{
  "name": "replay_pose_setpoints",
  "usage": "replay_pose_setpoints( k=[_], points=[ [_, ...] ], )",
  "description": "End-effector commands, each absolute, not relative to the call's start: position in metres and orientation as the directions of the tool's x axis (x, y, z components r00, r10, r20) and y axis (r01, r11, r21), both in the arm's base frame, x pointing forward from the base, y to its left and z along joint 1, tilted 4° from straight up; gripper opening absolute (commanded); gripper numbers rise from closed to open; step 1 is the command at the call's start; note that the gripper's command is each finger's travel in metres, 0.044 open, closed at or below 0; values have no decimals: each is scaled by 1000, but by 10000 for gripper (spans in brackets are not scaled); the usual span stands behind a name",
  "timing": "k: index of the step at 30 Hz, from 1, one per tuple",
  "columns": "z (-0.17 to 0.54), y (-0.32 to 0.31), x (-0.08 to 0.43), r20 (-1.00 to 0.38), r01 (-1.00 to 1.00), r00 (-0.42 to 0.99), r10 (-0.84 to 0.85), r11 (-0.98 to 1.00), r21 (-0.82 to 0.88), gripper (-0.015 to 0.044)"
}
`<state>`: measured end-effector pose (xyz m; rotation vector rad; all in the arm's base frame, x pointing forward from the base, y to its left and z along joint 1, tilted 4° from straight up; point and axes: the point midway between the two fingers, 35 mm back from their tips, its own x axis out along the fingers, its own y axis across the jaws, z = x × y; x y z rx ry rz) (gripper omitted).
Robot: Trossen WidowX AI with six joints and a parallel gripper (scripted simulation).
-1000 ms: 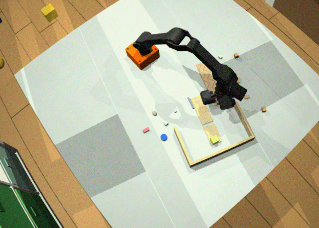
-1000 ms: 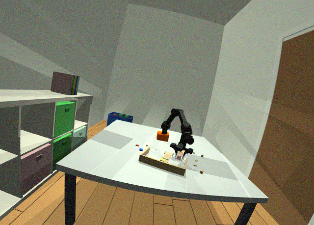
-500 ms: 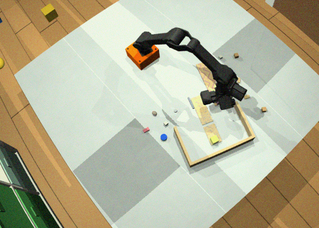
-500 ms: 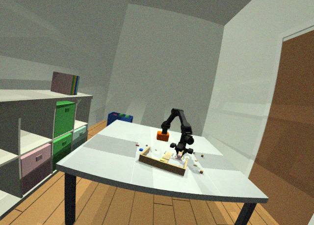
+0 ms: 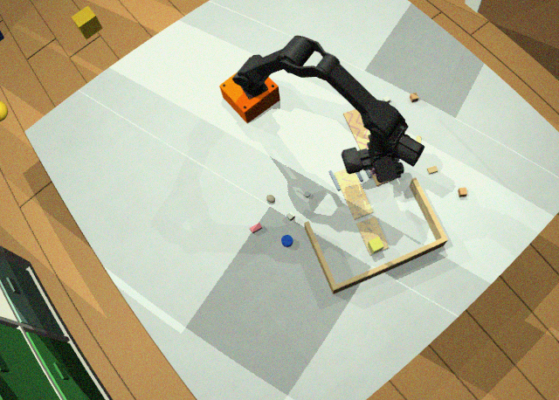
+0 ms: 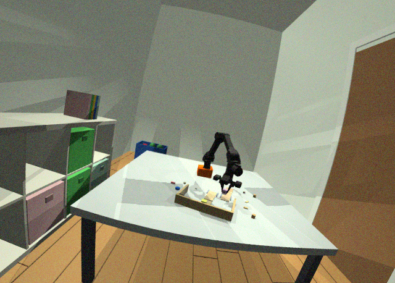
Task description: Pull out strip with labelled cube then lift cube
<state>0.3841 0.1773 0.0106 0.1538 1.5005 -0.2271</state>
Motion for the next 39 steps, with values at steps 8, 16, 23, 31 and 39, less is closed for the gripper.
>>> replay_pose_setpoints(
  k=[8, 16, 23, 31, 39],
  points=[
    [27, 166, 357, -997, 245, 55, -57, 969, -42, 0],
    [28, 157, 337, -997, 245, 53, -58, 969, -43, 0],
    [27, 147, 315, -997, 245, 51, -59, 969, -44, 0],
    [25, 135, 288, -997, 245, 49, -60, 969, -46, 0],
    [28, 130, 277, -997, 245, 48, -60, 969, -47, 0]
  ],
)
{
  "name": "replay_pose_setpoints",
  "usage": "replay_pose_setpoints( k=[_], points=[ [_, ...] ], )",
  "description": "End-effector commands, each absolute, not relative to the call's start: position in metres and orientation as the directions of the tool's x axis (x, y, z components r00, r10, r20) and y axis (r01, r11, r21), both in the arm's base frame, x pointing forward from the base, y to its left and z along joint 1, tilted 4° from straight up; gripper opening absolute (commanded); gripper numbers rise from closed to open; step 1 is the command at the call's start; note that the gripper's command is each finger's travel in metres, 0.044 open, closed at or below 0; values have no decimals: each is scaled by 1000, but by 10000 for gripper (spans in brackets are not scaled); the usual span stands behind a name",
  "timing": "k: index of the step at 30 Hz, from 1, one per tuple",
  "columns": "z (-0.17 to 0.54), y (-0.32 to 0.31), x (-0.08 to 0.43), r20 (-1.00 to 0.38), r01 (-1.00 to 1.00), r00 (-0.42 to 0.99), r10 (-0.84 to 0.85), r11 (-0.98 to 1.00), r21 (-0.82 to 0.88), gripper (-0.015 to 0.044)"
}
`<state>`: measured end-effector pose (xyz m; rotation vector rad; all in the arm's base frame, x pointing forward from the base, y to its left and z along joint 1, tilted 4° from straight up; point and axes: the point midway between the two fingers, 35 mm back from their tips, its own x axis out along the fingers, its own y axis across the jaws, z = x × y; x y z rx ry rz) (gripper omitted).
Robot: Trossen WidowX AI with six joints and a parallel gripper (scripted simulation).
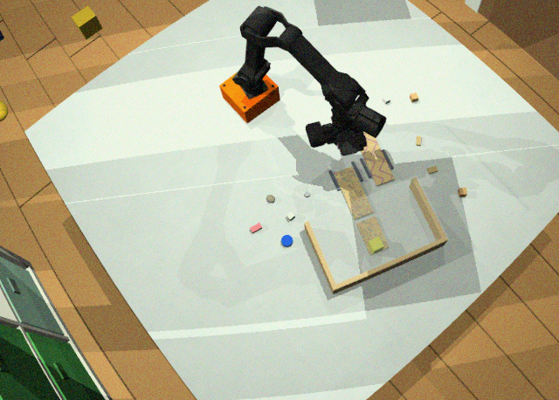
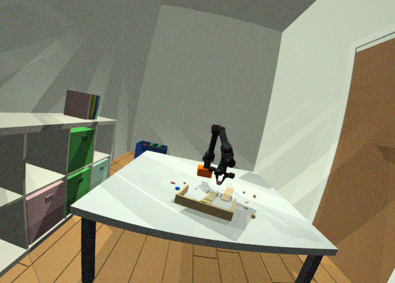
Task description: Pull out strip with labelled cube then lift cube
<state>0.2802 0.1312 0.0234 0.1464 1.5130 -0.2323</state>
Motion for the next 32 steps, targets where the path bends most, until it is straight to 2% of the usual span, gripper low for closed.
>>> replay_pose_setpoints(
  k=[1, 6, 32],
  points=[
    [34, 130, 277, -997, 245, 48, -60, 969, -47, 0],
    [59, 131, 275, -997, 245, 48, -60, 969, -46, 0],
    [59, 131, 275, -997, 245, 48, -60, 969, -46, 0]
  ],
)
